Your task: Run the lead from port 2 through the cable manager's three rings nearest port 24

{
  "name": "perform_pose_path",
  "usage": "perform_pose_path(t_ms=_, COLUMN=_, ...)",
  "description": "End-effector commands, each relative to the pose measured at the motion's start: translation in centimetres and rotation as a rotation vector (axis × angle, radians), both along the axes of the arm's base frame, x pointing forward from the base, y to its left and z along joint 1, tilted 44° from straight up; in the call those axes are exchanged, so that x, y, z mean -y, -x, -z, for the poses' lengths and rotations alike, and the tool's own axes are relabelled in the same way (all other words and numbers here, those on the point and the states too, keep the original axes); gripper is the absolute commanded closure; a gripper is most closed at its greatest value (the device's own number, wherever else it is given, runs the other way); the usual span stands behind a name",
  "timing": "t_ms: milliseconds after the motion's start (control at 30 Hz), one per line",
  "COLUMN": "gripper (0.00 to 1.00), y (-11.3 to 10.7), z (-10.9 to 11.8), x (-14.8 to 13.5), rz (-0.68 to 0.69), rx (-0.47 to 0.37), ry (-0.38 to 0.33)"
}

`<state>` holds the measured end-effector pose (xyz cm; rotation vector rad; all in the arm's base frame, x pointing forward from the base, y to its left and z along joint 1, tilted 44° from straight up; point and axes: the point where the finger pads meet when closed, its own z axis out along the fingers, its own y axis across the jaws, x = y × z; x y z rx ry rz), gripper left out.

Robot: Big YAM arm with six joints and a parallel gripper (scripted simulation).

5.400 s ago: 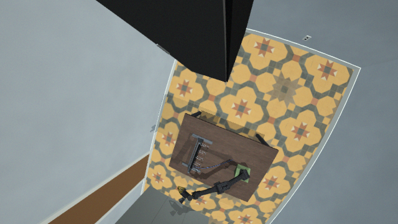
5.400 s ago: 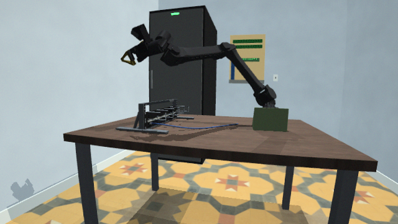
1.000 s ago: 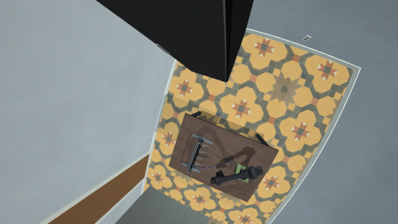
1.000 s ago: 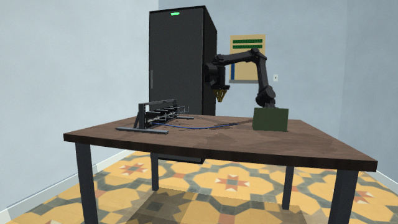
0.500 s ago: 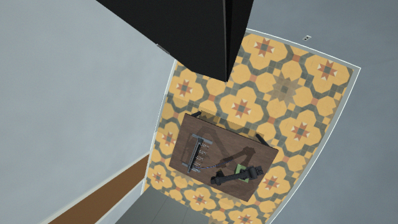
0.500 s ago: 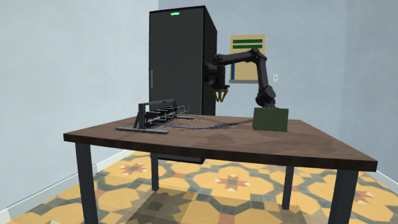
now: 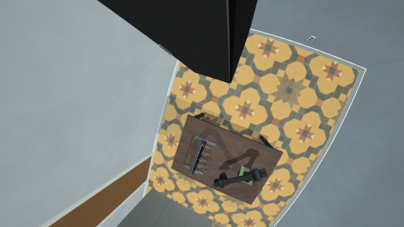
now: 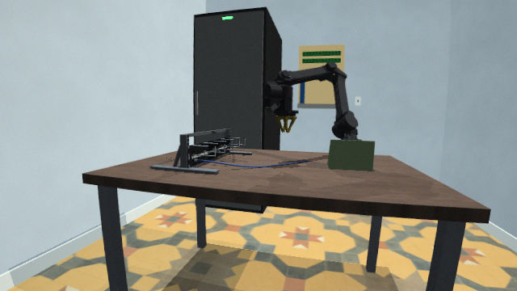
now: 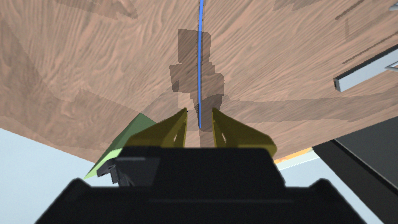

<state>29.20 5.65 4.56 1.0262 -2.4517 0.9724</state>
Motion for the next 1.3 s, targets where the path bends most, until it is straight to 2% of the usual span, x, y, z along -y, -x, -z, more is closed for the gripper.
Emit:
perform_pose_path(t_ms=0, gripper=0.69, y=-1.0, z=-0.6, x=-1.2, rz=-0.012, rx=0.030, ry=-0.009)
perform_pose_path(t_ms=233, gripper=0.69, y=-1.0, z=-0.5, x=-1.1, rz=-0.011, rx=0.029, ry=-0.008)
perform_pose_path(t_ms=367, gripper=0.69, y=-0.3, z=0.4, x=0.0, rz=-0.002, rx=0.009, ry=-0.001)
perform_pose_path(t_ms=800, gripper=0.69, y=-0.3, z=2.1, x=1.9, rz=0.000, rx=0.003, ry=0.000)
perform_pose_path(t_ms=1267, gripper=0.69, y=0.0, z=6.2, x=5.9, rz=0.000, rx=0.002, ry=0.002)
